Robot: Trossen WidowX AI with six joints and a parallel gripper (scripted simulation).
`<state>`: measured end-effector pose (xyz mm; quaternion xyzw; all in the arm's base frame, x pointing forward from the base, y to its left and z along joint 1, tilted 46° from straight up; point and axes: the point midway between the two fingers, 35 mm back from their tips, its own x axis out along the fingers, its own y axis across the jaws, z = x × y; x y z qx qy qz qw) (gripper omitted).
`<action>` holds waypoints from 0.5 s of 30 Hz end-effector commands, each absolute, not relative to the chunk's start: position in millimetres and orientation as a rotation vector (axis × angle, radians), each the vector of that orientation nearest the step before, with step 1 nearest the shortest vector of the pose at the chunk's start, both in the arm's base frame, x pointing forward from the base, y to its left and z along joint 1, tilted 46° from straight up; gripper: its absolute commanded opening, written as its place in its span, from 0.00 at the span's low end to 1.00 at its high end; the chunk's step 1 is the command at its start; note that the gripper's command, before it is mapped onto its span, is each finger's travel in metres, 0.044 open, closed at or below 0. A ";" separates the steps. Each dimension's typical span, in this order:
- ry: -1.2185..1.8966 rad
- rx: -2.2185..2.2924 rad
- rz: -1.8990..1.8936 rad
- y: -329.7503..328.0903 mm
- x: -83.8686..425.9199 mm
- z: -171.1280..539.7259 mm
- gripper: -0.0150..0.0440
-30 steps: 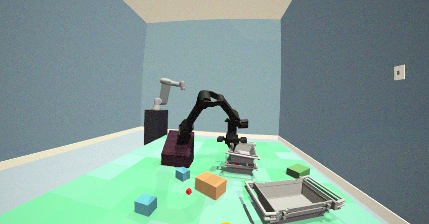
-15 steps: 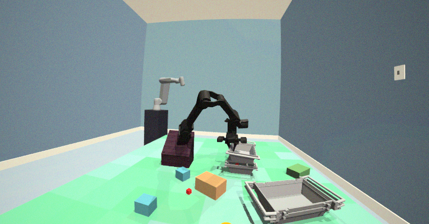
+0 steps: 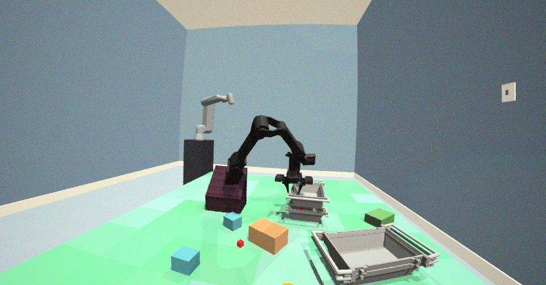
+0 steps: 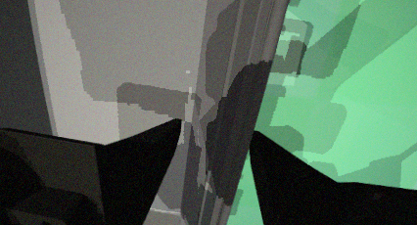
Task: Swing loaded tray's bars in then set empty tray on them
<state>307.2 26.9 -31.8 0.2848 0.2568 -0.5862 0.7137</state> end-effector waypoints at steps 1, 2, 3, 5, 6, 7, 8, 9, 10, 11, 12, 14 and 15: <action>0.578 0.621 -1.302 26.1 304.9 -33.9 0.73; 0.578 0.621 -1.302 26.1 304.9 -33.9 0.75; 0.578 0.621 -1.302 26.1 304.9 -33.9 0.78; 0.578 0.621 -1.302 26.1 304.9 -33.9 0.83; 0.578 0.621 -1.302 26.1 304.9 -33.9 0.85; 0.578 0.621 -1.302 26.1 304.9 -33.9 0.88; 0.578 0.621 -1.302 26.1 304.9 -33.9 0.90; 0.578 0.621 -1.302 26.1 304.9 -33.9 0.93; 0.578 0.621 -1.302 26.1 304.9 -33.9 0.95; 0.578 0.621 -1.302 26.1 304.9 -33.9 0.98; 0.578 0.621 -1.302 26.1 304.9 -33.9 1.00; 0.570 0.628 -1.300 26.6 306.6 -32.4 1.00; 0.570 0.628 -1.300 26.6 306.6 -32.4 1.00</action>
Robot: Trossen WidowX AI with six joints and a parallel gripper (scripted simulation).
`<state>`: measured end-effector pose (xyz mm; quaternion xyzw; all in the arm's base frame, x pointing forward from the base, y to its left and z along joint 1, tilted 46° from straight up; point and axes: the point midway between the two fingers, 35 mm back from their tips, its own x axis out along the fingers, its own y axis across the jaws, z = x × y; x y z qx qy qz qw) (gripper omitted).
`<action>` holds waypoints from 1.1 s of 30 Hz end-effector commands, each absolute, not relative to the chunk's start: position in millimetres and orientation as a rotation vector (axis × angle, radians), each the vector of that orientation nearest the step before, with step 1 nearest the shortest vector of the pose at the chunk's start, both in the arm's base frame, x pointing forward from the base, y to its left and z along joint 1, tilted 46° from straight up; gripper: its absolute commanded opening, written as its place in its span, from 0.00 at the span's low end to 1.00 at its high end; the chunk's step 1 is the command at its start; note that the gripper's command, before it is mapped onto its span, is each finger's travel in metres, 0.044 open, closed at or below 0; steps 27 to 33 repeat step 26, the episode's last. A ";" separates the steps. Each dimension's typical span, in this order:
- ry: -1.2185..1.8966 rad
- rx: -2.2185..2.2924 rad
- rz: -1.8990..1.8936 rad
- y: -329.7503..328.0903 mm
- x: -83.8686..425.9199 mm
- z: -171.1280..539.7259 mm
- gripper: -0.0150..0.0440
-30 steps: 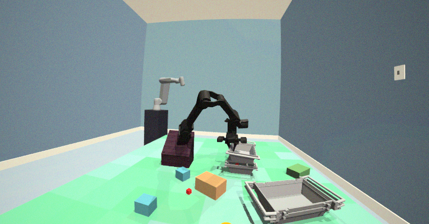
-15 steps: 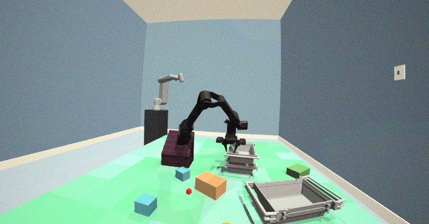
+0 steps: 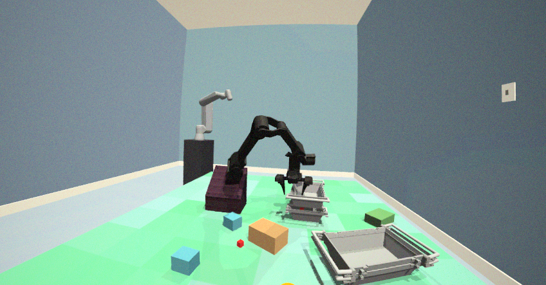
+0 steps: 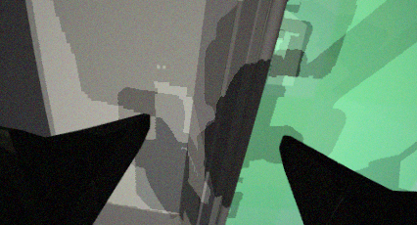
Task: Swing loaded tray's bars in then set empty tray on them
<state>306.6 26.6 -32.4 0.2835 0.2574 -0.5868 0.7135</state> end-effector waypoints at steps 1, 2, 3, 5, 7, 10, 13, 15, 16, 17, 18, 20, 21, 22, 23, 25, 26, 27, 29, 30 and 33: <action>0.570 0.628 -1.300 26.6 306.6 -32.4 1.00; 0.570 0.628 -1.300 26.6 306.6 -32.4 1.00; 0.570 0.628 -1.300 26.6 306.6 -32.4 1.00; 0.571 0.629 -1.300 29.4 306.6 -30.2 1.00; 0.574 0.630 -1.299 35.7 306.5 -25.2 1.00; 0.579 0.631 -1.298 51.6 305.2 -11.7 1.00; 0.583 0.630 -1.298 69.1 301.8 4.8 1.00; 0.585 0.629 -1.299 80.2 298.4 16.5 1.00; 0.585 0.628 -1.299 85.6 296.4 22.5 1.00; 0.585 0.627 -1.300 90.9 294.2 28.6 1.00; 0.584 0.626 -1.301 96.0 291.7 34.9 1.00; 0.583 0.624 -1.302 101.6 288.8 42.0 1.00; 0.583 0.624 -1.302 103.0 288.0 43.9 1.00; 0.583 0.624 -1.302 103.5 287.7 44.5 1.00; 0.583 0.624 -1.302 103.5 287.7 44.5 1.00; 0.584 0.620 -1.301 101.4 280.4 41.8 1.00; 0.584 0.623 -1.302 102.0 277.9 43.5 1.00; 0.584 0.623 -1.302 102.0 277.9 43.5 1.00; 0.584 0.623 -1.302 102.0 277.9 43.5 1.00; 0.584 0.623 -1.302 102.0 277.9 43.5 1.00; 0.584 0.623 -1.302 102.0 277.9 43.5 1.00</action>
